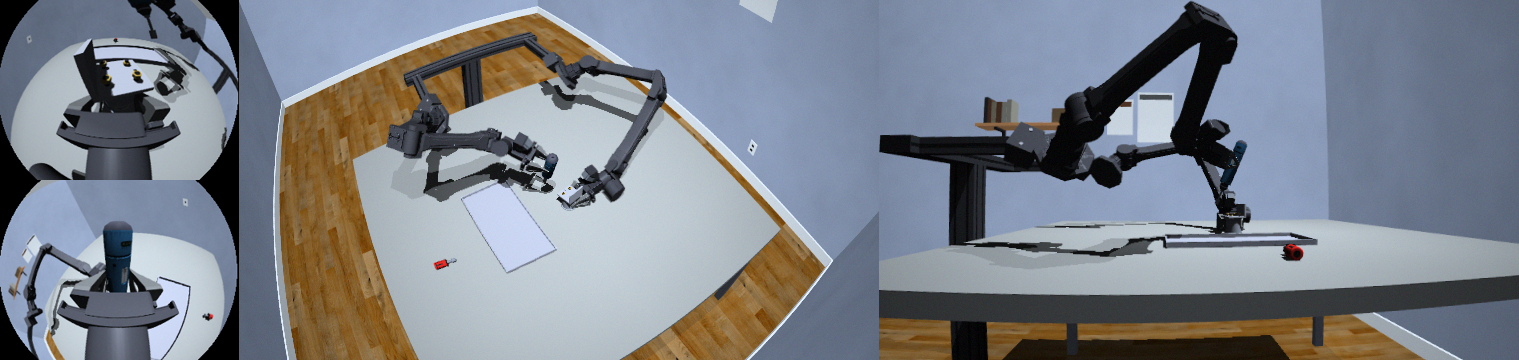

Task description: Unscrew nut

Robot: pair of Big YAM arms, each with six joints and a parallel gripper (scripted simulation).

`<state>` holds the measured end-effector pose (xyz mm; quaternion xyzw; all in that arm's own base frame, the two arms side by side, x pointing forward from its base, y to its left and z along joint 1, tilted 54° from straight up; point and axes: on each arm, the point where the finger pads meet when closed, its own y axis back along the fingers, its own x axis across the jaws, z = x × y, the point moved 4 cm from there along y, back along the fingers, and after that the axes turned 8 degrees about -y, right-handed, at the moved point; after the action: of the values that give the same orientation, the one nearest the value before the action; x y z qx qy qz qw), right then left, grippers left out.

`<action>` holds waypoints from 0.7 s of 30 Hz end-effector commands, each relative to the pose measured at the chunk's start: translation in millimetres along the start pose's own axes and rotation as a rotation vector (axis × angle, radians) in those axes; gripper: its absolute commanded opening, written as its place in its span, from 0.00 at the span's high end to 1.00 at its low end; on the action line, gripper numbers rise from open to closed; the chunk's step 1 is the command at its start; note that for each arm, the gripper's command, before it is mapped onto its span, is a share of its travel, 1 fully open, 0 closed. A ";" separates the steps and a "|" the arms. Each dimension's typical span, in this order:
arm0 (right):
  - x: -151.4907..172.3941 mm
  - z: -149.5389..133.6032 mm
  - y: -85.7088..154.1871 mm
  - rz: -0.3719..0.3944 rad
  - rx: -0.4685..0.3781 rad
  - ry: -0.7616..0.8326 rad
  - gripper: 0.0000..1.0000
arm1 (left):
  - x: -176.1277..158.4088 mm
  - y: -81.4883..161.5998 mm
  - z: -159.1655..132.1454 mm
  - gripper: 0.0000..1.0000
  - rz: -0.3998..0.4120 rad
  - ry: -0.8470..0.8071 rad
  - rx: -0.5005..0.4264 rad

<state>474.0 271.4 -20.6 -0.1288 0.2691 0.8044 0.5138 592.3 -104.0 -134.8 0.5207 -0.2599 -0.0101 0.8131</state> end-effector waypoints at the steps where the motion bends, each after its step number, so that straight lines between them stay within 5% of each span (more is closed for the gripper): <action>1: 8.1 48.9 -6.6 -0.001 -0.127 0.029 0.58 | 4.7 -0.6 4.4 0.41 0.005 -0.010 -0.001; 5: 22.8 32.4 -7.3 0.020 -0.116 0.061 0.58 | 4.7 -0.6 4.4 0.41 0.005 -0.010 -0.001; 21: 53.5 38.9 -1.9 0.047 -0.224 0.189 0.58 | 4.7 -0.6 4.4 0.41 0.005 -0.010 -0.001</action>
<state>452.7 302.6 -41.0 -0.2161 0.2705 0.8178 0.4597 592.3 -104.0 -134.8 0.5207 -0.2599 -0.0101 0.8131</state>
